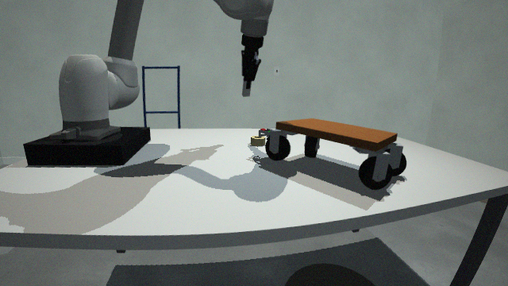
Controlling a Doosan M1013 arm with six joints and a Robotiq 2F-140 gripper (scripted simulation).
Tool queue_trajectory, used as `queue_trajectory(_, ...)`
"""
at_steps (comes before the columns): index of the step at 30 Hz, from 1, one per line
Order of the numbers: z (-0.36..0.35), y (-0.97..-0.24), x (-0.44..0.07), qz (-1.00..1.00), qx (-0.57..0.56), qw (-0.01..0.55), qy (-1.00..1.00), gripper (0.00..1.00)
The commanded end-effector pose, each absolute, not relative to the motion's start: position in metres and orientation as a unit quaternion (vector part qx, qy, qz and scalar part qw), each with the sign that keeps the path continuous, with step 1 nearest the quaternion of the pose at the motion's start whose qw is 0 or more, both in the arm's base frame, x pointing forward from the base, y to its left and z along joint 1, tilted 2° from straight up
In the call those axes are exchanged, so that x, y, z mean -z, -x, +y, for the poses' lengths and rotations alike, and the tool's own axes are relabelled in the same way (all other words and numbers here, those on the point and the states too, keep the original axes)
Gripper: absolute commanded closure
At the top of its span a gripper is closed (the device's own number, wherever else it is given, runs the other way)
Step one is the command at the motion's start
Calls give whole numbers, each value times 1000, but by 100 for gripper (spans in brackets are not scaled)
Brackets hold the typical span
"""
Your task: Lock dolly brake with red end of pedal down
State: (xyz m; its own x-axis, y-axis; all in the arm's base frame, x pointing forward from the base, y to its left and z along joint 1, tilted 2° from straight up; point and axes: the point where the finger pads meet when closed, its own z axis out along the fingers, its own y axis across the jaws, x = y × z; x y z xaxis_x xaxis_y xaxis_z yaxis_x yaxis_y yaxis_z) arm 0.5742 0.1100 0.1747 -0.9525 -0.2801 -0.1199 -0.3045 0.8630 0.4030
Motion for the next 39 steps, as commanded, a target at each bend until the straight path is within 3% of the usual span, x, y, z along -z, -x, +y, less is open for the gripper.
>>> queue_trajectory(1,49,-588,-172,964,-128,28,232,100)
queue_trajectory(10,-43,-615,-189,942,-9,15,334,100)
queue_trajectory(29,-46,-616,-187,908,-3,14,418,100)
queue_trajectory(39,-46,-617,-179,736,3,14,677,100)
